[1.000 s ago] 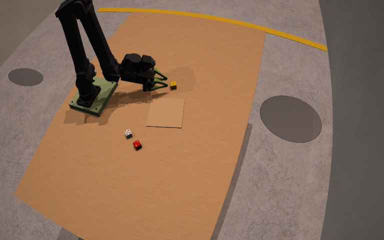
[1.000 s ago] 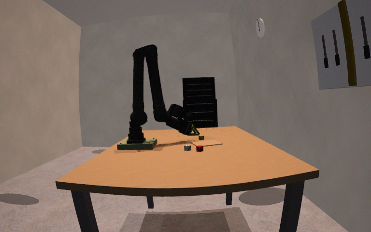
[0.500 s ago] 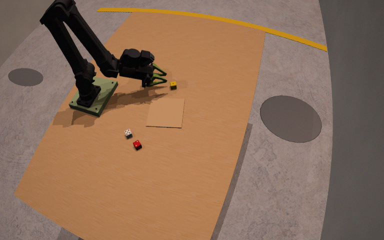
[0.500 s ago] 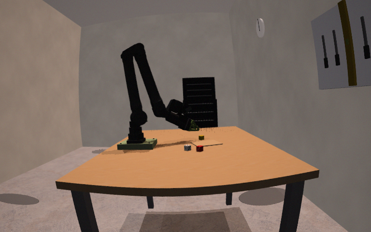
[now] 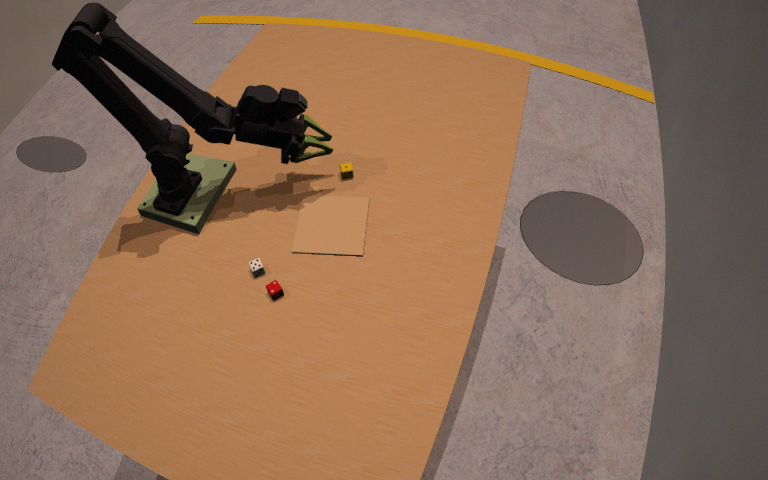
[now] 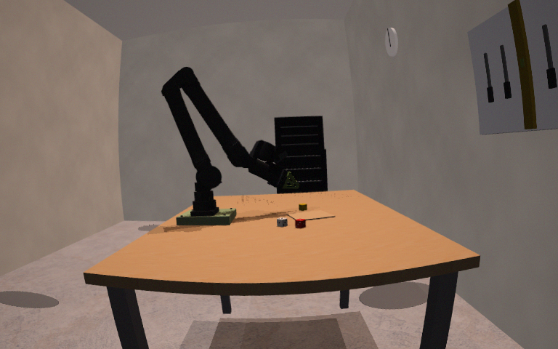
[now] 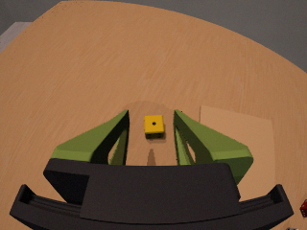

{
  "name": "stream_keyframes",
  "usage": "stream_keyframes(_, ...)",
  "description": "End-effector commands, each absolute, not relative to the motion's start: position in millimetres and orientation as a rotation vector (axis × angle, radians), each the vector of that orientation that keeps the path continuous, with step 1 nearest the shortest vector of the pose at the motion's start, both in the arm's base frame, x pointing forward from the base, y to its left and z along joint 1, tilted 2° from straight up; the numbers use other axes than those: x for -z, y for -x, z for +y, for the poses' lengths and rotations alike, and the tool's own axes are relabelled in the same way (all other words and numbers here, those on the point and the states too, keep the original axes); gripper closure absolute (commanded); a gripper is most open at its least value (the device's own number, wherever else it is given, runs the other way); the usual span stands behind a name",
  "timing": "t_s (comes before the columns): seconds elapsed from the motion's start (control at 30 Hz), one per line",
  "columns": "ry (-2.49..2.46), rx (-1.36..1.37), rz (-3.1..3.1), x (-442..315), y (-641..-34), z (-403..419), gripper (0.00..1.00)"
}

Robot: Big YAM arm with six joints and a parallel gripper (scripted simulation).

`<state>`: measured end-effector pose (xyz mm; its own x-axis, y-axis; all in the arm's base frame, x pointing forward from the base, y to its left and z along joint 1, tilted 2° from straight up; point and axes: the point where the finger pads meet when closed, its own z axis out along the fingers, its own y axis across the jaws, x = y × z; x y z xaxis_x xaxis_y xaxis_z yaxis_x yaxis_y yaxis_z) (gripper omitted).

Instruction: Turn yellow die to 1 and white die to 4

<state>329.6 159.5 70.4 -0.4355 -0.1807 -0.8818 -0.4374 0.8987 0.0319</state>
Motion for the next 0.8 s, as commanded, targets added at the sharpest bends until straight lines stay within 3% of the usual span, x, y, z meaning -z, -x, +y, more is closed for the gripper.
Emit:
stream_keyframes(0.0, 0.437, -0.302, 1.987, -89, -350, 162, 0.61)
stream_keyframes(0.37, 0.464, -0.285, 2.092, -105, -359, 166, 0.61)
stream_keyframes(0.77, 0.607, -0.157, 2.685, -113, -379, 175, 0.61)
